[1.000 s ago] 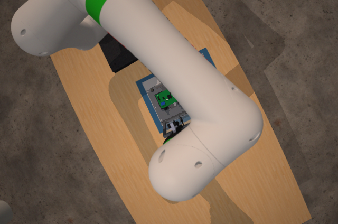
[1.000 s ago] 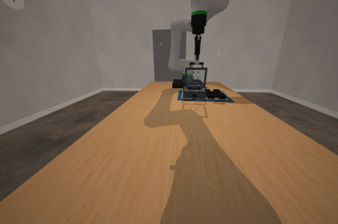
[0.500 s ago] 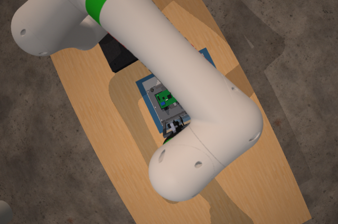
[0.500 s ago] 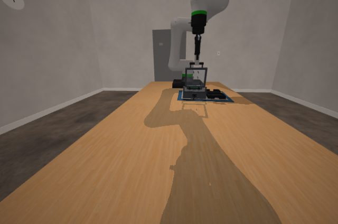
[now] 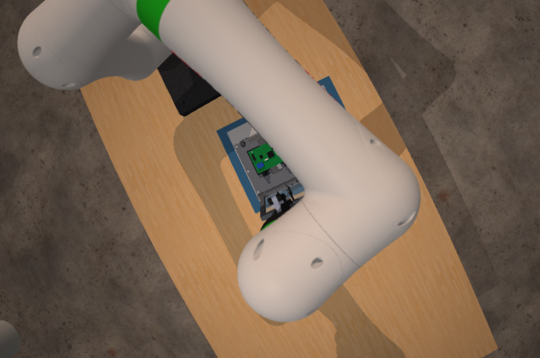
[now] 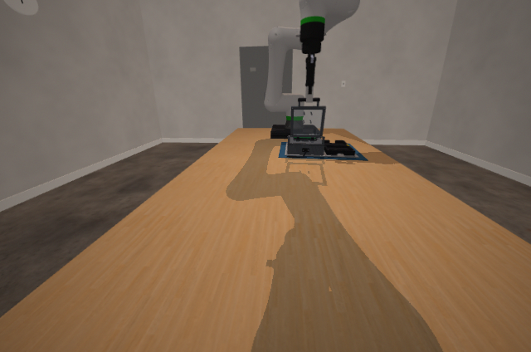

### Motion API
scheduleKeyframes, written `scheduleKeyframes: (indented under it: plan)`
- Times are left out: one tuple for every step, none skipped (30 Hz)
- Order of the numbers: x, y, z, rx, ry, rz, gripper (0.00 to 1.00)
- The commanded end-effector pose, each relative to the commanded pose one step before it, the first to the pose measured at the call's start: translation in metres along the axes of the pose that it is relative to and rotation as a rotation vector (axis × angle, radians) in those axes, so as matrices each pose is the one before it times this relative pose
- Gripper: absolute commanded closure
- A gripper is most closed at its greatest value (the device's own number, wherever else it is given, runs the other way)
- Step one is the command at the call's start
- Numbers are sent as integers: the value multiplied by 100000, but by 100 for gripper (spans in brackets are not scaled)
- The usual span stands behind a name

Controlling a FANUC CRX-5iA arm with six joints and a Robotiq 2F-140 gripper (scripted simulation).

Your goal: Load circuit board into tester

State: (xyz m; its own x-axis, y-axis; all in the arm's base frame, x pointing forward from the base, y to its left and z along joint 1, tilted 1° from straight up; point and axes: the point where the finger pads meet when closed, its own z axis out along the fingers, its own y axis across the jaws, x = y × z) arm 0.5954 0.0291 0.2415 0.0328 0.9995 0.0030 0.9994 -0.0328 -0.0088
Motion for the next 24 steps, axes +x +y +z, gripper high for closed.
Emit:
scheduleKeyframes:
  plan:
    - [1,10,-24,-49,0,0,70]
    - [0,0,0,0,0,0,70]
    - [0,0,0,0,0,0,70]
    - [0,0,0,0,0,0,70]
    - [0,0,0,0,0,0,100]
    - [0,0,0,0,0,0,100]
    - [0,0,0,0,0,0,100]
    - [0,0,0,0,0,0,100]
    - [0,0,0,0,0,0,100]
    - [0,0,0,0,0,0,100]
    - [0,0,0,0,0,0,100]
    - [0,0,0,0,0,0,100]
    - [0,0,0,0,0,0,100]
    - [0,0,0,0,0,0,100]
    - [0,0,0,0,0,0,100]
    - [0,0,0,0,0,0,100]
    - [0,0,0,0,0,0,100]
    - [0,0,0,0,0,0,100]
    - [0,0,0,0,0,0,100]
    - [0,0,0,0,0,0,100]
    - [0,0,0,0,0,0,100]
    - [0,0,0,0,0,0,100]
    - [0,0,0,0,0,0,100]
    - [0,0,0,0,0,0,100]
